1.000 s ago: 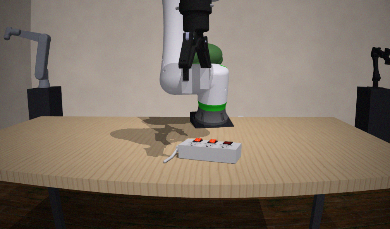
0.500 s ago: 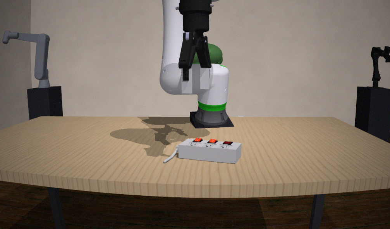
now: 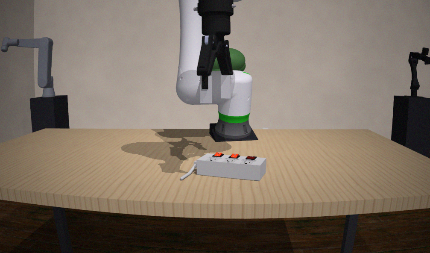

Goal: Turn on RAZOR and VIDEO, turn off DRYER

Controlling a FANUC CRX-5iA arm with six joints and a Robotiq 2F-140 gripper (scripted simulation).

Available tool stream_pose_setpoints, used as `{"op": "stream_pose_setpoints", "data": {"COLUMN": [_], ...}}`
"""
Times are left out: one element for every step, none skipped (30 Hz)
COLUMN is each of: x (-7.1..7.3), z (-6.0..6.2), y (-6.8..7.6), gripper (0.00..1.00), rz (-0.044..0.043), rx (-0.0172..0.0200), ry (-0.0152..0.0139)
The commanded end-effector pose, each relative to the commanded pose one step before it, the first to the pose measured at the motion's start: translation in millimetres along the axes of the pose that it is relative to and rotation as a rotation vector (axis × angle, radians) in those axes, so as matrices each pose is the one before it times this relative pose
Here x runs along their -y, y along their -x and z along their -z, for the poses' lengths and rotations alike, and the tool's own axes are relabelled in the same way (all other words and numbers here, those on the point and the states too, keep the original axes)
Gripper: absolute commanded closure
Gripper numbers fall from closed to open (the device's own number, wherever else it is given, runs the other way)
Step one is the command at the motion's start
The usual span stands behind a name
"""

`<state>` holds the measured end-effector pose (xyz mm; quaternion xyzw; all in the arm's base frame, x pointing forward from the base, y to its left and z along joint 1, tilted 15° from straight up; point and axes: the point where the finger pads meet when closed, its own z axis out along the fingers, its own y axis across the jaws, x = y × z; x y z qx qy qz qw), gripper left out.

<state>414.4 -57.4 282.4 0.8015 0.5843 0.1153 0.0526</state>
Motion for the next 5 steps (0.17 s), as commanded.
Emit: {"op": "stream_pose_setpoints", "data": {"x": [-0.14,0.00,0.00,0.00,0.00], "z": [0.19,0.00,0.00,0.00,0.00], "y": [-0.04,0.00,0.00,0.00,0.00], "gripper": [0.00,0.00,0.00,0.00,0.00], "rz": [0.00000,0.00000,0.00000,0.00000,0.00000], "rx": [-0.00007,0.00000,0.00000,0.00000,0.00000], "ry": [0.00043,0.00000,0.00000,0.00000,0.00000]}}
